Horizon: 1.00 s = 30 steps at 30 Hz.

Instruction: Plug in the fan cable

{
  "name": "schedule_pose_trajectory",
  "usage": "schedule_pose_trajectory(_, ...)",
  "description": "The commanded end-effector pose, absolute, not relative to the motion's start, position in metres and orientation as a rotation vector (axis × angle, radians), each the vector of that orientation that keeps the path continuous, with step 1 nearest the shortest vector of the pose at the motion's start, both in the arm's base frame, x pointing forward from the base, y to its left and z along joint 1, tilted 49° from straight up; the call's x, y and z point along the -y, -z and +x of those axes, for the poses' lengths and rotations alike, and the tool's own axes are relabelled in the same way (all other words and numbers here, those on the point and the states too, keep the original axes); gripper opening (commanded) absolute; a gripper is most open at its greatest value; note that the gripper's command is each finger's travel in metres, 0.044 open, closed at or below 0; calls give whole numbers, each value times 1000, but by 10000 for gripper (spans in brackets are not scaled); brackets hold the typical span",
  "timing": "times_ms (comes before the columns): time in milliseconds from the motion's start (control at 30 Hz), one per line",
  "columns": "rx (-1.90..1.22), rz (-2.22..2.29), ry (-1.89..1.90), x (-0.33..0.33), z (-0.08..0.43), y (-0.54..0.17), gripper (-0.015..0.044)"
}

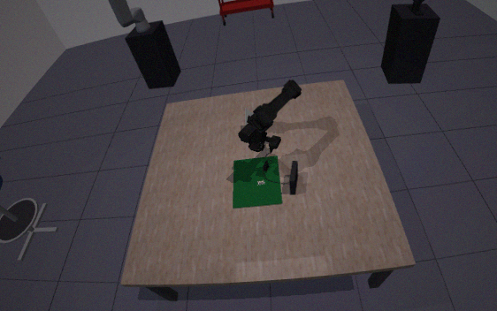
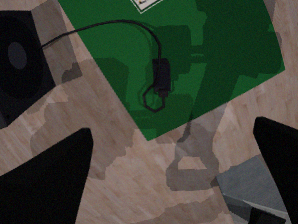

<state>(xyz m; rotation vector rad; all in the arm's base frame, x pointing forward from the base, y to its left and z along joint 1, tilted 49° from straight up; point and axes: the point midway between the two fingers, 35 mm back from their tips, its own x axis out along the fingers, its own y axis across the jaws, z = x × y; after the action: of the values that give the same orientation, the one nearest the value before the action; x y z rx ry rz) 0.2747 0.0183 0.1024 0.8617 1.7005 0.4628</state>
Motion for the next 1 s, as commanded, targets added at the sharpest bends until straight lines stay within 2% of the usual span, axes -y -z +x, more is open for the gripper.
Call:
schedule_pose_trajectory(0, -1701, 853, -466, -32, 278, -87, 440)
schedule_pose_trajectory(200, -1700, 858, -474, -88, 266, -41, 440)
schedule_pose_trajectory(967, -1700, 858, -474, -108, 264, -23, 440)
